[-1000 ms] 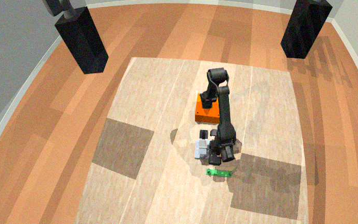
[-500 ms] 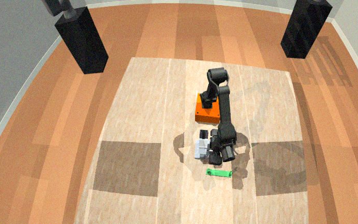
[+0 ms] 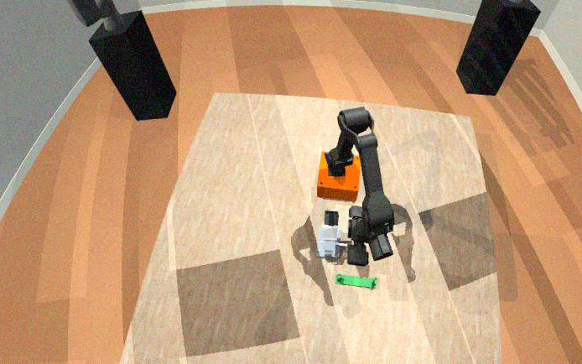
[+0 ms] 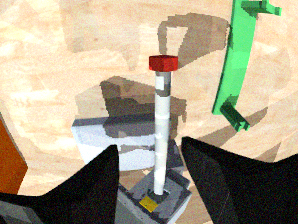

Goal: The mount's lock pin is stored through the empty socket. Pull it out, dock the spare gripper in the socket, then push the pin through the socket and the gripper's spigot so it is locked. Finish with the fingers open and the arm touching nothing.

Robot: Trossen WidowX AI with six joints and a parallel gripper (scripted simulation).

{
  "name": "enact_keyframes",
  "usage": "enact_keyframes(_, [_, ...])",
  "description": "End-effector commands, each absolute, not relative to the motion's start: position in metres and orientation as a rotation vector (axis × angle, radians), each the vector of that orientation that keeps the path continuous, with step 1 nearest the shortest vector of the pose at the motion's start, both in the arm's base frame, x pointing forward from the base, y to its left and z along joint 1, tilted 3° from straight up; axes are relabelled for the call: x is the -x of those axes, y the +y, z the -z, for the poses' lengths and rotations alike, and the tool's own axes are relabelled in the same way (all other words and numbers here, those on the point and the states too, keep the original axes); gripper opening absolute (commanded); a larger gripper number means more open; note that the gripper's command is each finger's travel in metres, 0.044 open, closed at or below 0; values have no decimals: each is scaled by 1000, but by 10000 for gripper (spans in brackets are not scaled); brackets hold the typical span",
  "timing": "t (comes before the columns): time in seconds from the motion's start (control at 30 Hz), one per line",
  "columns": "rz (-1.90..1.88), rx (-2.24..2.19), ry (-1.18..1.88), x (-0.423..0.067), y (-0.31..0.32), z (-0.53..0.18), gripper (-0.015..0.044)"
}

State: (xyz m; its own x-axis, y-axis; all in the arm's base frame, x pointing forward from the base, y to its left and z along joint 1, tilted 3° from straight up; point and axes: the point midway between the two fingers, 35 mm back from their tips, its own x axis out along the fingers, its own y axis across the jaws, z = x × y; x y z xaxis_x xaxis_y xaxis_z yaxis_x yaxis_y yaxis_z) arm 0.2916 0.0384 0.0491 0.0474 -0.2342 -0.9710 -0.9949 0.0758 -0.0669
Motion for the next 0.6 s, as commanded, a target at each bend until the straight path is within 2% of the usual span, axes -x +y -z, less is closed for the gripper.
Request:
enact_keyframes(0.0, [-984,1340,1372,-292,45,-58,200])
enact_keyframes(0.57, [-1002,1353,1377,-289,68,-86,200])
